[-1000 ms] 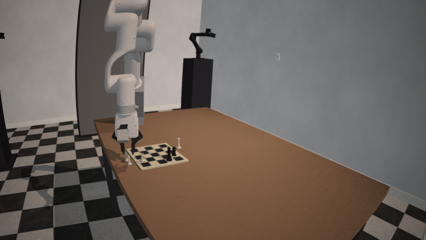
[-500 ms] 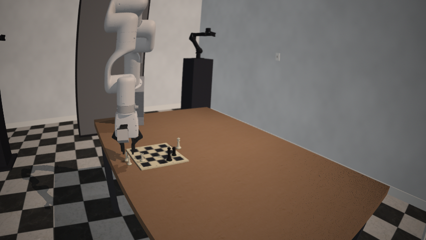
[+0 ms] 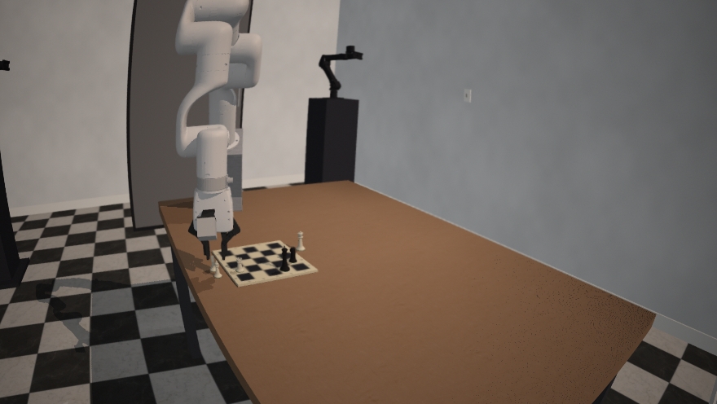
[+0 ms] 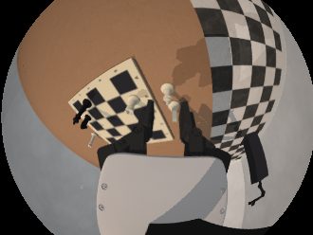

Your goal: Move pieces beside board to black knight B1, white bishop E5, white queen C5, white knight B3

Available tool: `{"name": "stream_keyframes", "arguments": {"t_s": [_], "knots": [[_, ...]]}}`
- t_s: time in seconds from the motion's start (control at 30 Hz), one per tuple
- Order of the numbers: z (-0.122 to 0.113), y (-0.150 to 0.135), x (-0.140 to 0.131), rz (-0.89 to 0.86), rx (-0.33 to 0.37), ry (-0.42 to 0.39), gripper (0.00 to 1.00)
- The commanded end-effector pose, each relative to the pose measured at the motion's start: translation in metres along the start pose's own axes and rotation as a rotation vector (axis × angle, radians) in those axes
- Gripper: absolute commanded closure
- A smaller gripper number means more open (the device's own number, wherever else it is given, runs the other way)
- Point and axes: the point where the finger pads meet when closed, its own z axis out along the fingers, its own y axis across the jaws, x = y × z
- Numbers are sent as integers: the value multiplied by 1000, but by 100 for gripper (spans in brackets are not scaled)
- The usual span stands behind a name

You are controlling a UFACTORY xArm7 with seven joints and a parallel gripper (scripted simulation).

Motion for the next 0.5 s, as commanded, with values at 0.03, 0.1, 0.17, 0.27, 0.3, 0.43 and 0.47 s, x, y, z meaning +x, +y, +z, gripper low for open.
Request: {"name": "stream_keyframes", "arguments": {"t_s": [0.03,0.1,0.17,0.27,0.3,0.43,0.47], "knots": [[-1,0,2,0,0,3,63],[-1,0,2,0,0,3,63],[-1,0,2,0,0,3,63],[-1,0,3,0,0,3,63],[-1,0,3,0,0,3,63],[-1,0,3,0,0,3,63],[-1,0,3,0,0,3,63]]}}
